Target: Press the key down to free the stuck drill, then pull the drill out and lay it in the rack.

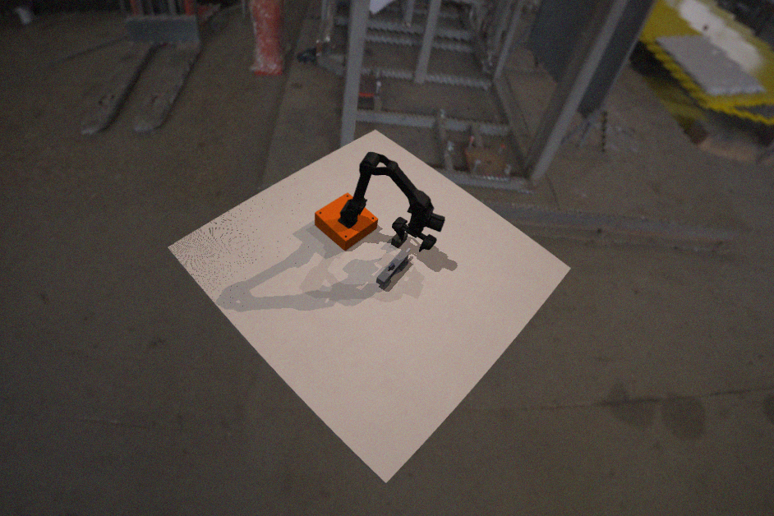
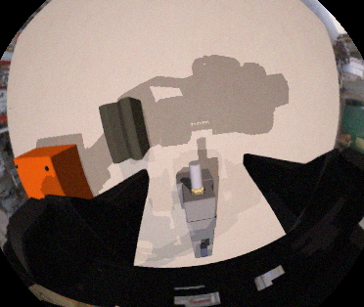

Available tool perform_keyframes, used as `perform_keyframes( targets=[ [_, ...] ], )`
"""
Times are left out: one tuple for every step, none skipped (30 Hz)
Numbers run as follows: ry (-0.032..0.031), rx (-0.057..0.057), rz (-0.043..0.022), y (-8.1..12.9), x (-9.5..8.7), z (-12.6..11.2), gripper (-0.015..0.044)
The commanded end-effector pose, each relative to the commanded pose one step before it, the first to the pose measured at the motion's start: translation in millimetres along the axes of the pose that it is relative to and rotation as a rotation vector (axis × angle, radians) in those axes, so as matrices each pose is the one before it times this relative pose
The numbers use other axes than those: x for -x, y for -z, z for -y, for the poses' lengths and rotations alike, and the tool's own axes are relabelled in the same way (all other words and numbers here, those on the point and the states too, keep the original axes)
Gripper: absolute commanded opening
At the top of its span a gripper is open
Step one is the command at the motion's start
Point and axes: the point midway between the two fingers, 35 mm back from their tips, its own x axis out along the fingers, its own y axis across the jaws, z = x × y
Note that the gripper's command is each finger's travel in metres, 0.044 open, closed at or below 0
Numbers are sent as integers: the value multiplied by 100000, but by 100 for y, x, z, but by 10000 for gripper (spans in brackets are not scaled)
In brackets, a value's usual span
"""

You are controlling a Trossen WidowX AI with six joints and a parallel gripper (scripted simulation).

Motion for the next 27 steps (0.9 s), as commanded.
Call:
perform_keyframes(
  targets=[
    [-509,698,-741,79,-255,-36,440],
    [0,0,-1,13,-52,5,440],
    [0,0,-2,20,-79,7,440],
    [0,0,-2,26,-103,9,440],
    [0,0,-3,32,-126,11,440],
    [0,0,-3,37,-147,12,440],
    [0,0,-4,40,-157,12,440],
    [0,0,-4,41,-159,11,440],
    [0,0,-4,41,-159,10,440],
    [0,0,-4,41,-159,9,440],
    [0,0,-4,42,-158,8,440],
    [0,0,-4,42,-158,7,440],
    [0,0,-4,42,-158,6,440],
    [-1,0,-4,42,-157,5,440],
    [-1,0,-4,43,-157,4,440],
    [-1,0,-4,43,-157,3,440],
    [-1,0,-4,43,-157,2,440],
    [-1,0,-4,43,-156,1,440],
    [-1,0,-4,44,-156,0,440],
    [-1,0,-4,44,-156,-1,440],
    [-1,0,-4,44,-155,-2,440],
    [-1,0,-4,44,-155,-3,440],
    [-1,0,-4,45,-155,-4,440],
    [-1,0,-4,45,-154,-5,440],
    [-1,0,-4,45,-154,-6,440],
    [-1,0,-4,45,-154,-7,440],
    [-1,0,-4,45,-154,-8,440]
  ],
)
